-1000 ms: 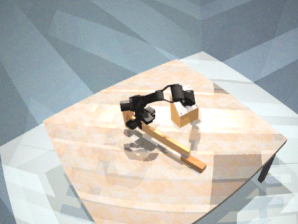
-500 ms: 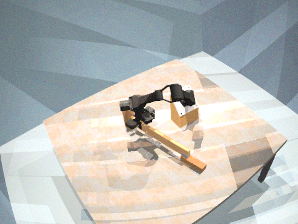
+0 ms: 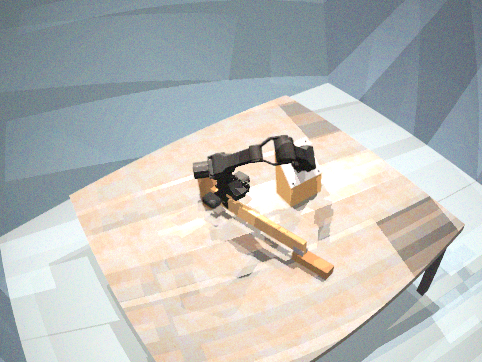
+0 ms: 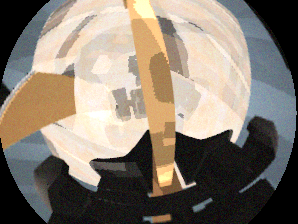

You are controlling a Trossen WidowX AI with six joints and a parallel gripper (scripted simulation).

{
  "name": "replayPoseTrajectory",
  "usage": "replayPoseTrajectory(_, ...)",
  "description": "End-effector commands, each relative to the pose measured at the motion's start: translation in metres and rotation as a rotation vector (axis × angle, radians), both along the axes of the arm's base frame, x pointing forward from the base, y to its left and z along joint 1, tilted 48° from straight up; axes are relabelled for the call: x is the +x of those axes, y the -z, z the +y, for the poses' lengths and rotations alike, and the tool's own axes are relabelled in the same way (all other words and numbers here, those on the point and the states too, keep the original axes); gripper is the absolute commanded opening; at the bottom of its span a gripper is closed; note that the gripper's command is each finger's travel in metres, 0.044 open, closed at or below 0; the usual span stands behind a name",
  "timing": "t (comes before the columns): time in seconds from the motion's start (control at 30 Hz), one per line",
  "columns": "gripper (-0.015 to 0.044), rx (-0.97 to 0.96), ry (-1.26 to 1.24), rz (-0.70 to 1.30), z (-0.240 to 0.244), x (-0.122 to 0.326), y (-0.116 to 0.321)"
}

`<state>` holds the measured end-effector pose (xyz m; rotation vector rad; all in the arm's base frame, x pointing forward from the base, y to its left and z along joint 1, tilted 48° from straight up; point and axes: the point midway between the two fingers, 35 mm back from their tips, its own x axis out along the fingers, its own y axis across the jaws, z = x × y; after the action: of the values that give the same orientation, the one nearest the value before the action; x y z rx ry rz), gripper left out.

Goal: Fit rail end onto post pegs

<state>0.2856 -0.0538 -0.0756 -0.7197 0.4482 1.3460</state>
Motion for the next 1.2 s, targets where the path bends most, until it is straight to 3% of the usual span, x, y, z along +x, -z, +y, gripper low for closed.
replayPoseTrajectory(0.0, 0.0000, -0.006, 0.005, -0.004, -0.004, 0.001, 0.000)
replayPoseTrajectory(0.2, 0.0000, -0.006, 0.005, -0.004, -0.005, 0.001, 0.001)
replayPoseTrajectory(0.77, 0.0440, 0.000, 0.000, 0.000, -0.001, 0.000, 0.001)
replayPoseTrajectory(0.97, 0.0440, 0.000, 0.000, 0.000, -0.001, 0.000, -0.001)
replayPoseTrajectory(1.17, 0.0440, -0.006, 0.005, -0.003, -0.001, -0.009, -0.040)
